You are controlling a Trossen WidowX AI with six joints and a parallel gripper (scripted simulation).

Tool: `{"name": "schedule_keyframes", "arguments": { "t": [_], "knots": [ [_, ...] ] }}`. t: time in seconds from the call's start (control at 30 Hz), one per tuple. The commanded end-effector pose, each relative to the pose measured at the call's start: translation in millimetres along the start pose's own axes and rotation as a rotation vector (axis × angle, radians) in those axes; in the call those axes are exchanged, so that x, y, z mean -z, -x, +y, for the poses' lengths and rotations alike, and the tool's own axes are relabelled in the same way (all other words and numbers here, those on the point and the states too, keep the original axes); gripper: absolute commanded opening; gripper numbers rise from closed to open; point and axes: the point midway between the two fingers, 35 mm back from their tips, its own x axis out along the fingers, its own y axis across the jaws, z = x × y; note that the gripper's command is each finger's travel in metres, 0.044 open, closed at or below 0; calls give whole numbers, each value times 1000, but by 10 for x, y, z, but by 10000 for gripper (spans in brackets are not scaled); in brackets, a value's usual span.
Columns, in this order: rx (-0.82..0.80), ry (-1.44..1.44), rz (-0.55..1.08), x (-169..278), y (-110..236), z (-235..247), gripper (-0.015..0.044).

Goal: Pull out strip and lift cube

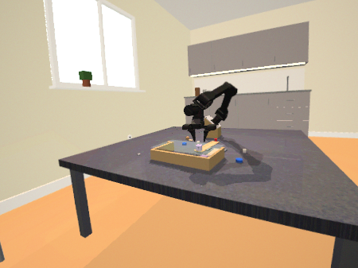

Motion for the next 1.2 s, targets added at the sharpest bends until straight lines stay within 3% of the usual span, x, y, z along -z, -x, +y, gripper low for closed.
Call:
{"name": "schedule_keyframes", "arguments": {
  "t": [0.0, 0.87, 0.97, 1.17],
  "knots": [
    [1, -10, 5, 10, -82, -31, 250],
    [-2, -10, 5, 16, -449, -26, 250],
    [4, -1, 6, 12, -428, -10, 171],
    [4, -1, 6, 12, -428, -10, 131]
  ]
}}
